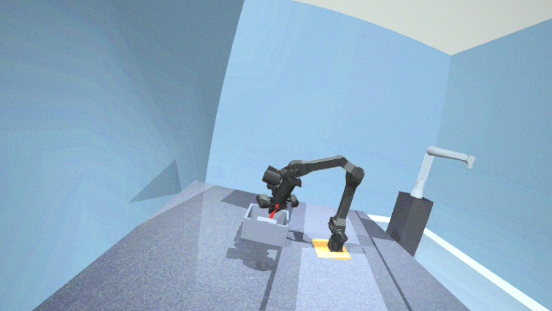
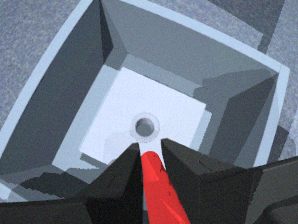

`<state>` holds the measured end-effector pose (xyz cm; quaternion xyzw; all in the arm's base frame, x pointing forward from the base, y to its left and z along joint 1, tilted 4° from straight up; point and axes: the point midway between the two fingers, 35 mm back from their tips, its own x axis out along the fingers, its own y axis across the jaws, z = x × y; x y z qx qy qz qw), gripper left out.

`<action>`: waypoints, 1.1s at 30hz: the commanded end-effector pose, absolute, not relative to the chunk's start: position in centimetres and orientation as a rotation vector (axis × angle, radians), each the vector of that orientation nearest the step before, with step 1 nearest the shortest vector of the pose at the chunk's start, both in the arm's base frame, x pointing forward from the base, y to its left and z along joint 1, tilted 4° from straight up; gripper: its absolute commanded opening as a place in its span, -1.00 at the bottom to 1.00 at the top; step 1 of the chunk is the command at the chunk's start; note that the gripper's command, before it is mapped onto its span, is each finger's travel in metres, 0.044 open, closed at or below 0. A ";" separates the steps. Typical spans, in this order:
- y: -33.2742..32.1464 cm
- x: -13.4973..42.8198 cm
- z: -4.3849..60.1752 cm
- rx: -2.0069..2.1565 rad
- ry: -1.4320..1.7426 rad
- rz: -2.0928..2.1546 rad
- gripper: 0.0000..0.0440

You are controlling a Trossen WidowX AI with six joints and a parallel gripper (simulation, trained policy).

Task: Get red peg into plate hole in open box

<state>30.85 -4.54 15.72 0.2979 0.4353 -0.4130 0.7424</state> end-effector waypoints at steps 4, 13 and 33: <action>-5.8 31.7 14.2 0.622 1.005 -0.875 -0.98; -6.9 32.6 12.1 0.570 1.076 -0.800 -1.00; -7.7 34.9 12.9 0.515 1.191 -0.675 -0.25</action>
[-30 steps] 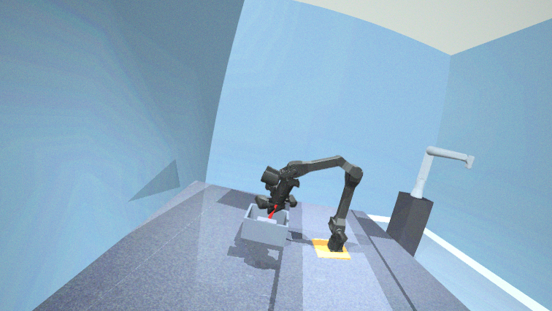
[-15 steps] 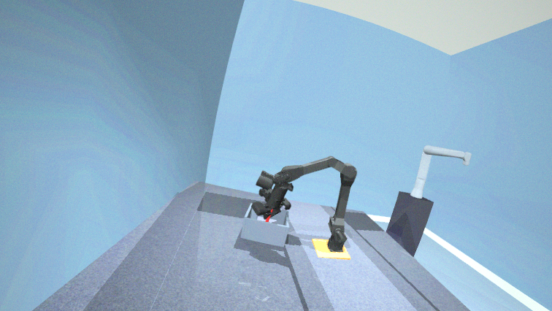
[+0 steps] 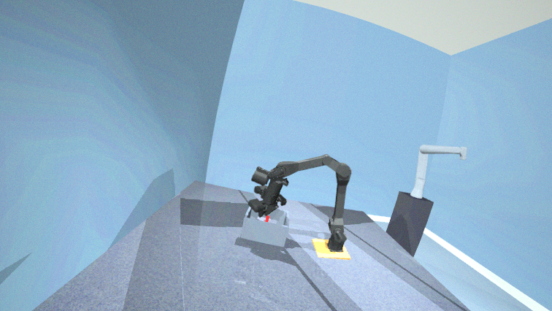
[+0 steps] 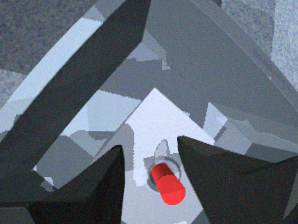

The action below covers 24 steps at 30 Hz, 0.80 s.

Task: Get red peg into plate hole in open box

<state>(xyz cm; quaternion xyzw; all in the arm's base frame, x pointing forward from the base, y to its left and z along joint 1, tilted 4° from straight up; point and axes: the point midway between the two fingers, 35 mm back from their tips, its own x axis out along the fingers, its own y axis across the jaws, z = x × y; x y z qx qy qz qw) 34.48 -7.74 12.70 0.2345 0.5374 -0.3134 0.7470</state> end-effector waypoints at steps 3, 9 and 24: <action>-7.7 35.5 13.7 0.522 1.208 -0.666 -0.24; -7.7 36.7 15.5 0.540 1.249 -0.661 -0.22; -6.7 38.1 18.9 0.610 1.390 -0.709 -0.16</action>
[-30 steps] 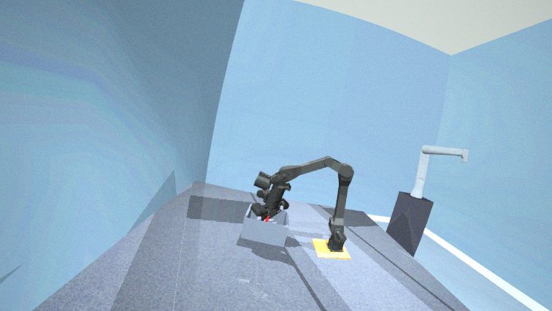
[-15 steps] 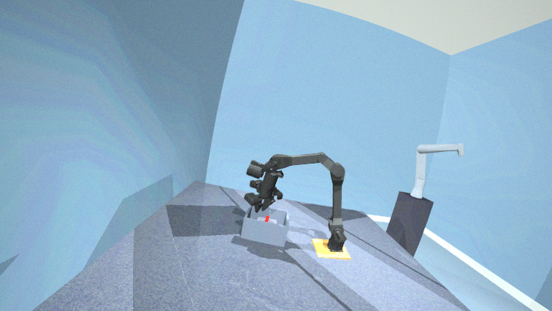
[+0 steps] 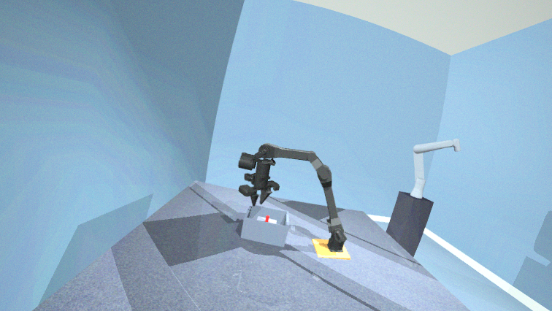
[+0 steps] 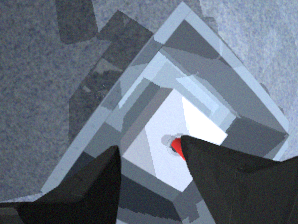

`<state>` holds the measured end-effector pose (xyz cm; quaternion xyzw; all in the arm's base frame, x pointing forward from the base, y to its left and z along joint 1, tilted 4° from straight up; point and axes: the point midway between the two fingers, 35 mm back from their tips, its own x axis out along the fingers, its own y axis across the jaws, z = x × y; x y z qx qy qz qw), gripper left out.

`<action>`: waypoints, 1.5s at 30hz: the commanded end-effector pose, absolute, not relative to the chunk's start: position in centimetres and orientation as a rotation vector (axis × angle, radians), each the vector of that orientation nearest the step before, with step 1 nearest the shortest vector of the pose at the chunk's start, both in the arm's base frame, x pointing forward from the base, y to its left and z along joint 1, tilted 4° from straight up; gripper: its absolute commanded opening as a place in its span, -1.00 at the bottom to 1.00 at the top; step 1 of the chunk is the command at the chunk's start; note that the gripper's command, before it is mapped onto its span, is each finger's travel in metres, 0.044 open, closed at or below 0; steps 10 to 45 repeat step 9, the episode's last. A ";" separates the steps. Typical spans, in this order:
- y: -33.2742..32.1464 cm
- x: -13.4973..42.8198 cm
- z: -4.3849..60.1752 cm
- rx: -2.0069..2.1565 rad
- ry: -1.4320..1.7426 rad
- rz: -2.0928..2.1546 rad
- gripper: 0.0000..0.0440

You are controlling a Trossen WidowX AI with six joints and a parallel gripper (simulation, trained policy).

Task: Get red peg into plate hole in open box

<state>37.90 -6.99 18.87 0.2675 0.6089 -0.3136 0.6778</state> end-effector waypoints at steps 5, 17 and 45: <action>-6.3 39.1 19.4 0.629 1.383 -0.715 -0.14; -6.1 40.1 19.3 0.633 1.366 -0.720 -0.12; -6.1 40.1 19.3 0.633 1.366 -0.720 -0.12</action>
